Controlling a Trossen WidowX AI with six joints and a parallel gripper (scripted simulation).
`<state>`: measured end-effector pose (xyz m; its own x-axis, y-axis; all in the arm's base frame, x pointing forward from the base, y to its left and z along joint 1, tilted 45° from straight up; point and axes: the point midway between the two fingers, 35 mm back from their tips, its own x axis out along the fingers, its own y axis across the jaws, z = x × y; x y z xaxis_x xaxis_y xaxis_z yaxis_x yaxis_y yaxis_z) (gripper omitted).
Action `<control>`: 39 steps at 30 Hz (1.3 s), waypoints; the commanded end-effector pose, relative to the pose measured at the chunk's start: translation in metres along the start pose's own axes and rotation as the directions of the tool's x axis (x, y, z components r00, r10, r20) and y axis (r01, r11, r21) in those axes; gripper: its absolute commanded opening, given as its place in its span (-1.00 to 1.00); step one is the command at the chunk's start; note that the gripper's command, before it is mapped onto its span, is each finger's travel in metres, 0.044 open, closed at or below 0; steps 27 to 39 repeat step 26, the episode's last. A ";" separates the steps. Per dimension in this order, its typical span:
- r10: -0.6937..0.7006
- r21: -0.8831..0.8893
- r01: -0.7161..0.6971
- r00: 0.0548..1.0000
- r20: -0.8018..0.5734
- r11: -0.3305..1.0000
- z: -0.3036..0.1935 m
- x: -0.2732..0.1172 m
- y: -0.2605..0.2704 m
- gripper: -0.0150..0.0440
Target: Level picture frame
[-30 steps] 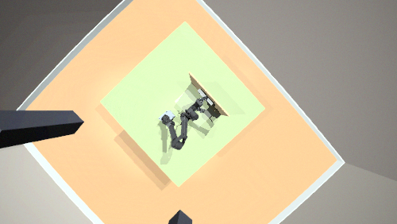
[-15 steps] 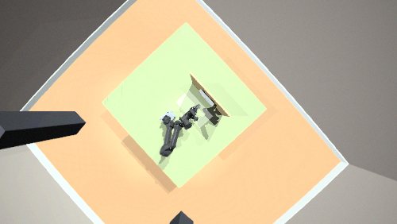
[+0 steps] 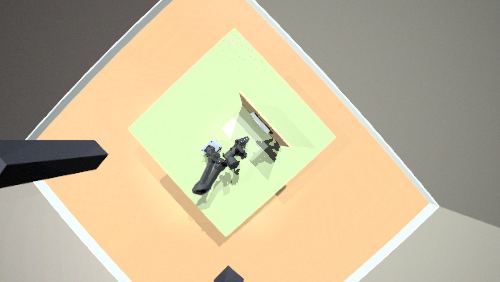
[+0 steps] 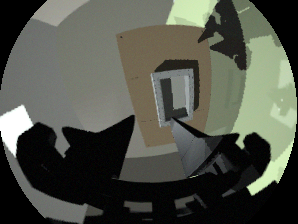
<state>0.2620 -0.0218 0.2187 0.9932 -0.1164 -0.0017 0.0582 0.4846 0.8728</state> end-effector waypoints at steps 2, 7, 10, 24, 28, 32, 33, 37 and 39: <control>0.000 0.115 -0.001 1.000 0.005 0.993 0.006 -0.038 0.010 0.39; -0.001 0.158 0.000 1.000 0.003 0.987 0.007 -0.055 0.010 0.39; -0.001 0.158 0.000 1.000 0.003 0.987 0.007 -0.055 0.010 0.39; -0.001 0.158 0.000 1.000 0.003 0.987 0.007 -0.055 0.010 0.39; -0.001 0.158 0.000 1.000 0.003 0.987 0.007 -0.055 0.010 0.39; -0.001 0.158 0.000 1.000 0.003 0.987 0.007 -0.055 0.010 0.39; -0.001 0.158 0.000 1.000 0.003 0.987 0.007 -0.055 0.010 0.39; -0.001 0.158 0.000 1.000 0.003 0.987 0.007 -0.055 0.010 0.39; -0.001 0.158 0.000 1.000 0.003 0.987 0.007 -0.055 0.010 0.39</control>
